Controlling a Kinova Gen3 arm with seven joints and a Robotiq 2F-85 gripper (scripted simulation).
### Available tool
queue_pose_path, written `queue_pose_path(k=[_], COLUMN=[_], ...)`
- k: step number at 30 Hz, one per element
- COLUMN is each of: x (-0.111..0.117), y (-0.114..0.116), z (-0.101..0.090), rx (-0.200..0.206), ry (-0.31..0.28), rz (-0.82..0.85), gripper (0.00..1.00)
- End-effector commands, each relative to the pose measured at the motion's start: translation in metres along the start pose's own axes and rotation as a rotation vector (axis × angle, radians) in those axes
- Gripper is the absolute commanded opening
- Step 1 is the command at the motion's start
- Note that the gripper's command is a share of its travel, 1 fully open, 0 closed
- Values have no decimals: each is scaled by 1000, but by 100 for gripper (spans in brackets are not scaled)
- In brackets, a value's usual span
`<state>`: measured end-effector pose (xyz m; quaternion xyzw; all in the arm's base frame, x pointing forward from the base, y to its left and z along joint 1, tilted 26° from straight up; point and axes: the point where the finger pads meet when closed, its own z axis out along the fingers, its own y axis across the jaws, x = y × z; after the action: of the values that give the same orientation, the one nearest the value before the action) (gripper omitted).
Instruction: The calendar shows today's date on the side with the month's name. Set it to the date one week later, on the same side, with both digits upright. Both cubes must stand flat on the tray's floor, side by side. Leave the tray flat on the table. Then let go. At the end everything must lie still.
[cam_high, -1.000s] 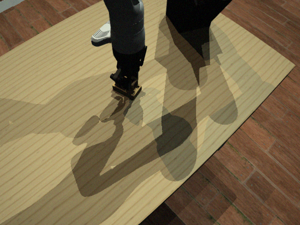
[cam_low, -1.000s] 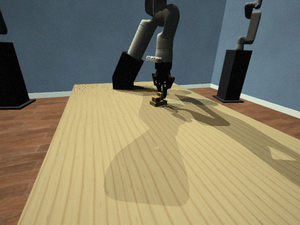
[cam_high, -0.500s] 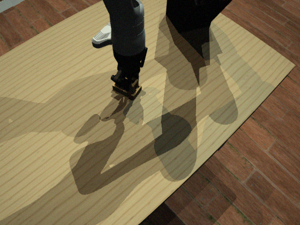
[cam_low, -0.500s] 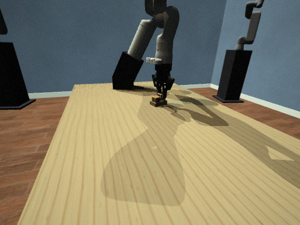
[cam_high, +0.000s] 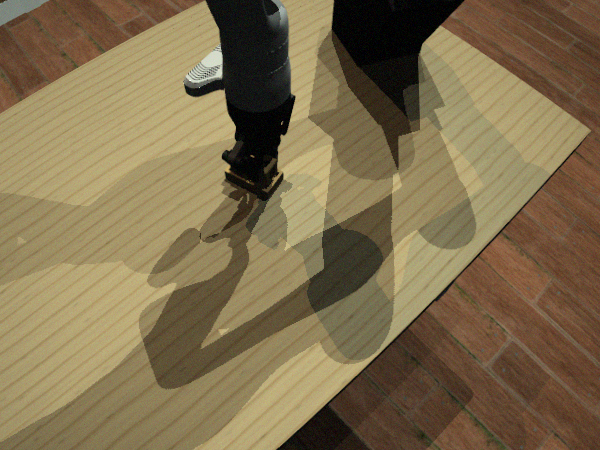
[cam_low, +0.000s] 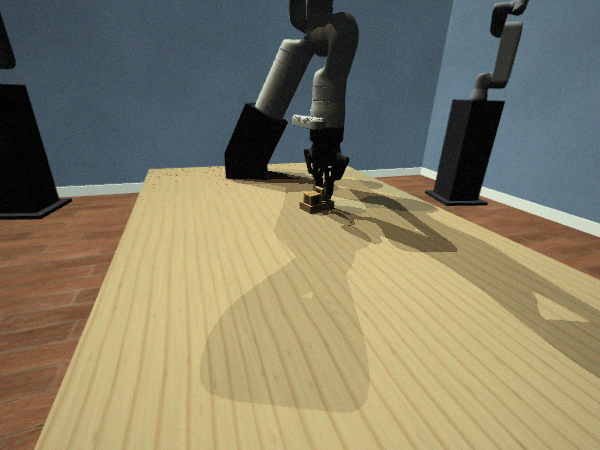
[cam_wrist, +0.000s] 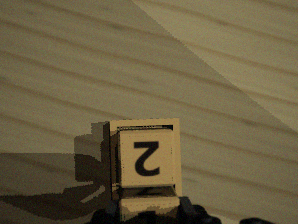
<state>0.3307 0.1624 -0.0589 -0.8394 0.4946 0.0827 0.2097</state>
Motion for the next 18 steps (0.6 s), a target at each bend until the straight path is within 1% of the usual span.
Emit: queue_pose_path(k=[1,18], x=[0,0], y=[0,0], z=[0,2], rx=[1,1], ry=[1,1], rz=[0,0], gripper=[26,26])
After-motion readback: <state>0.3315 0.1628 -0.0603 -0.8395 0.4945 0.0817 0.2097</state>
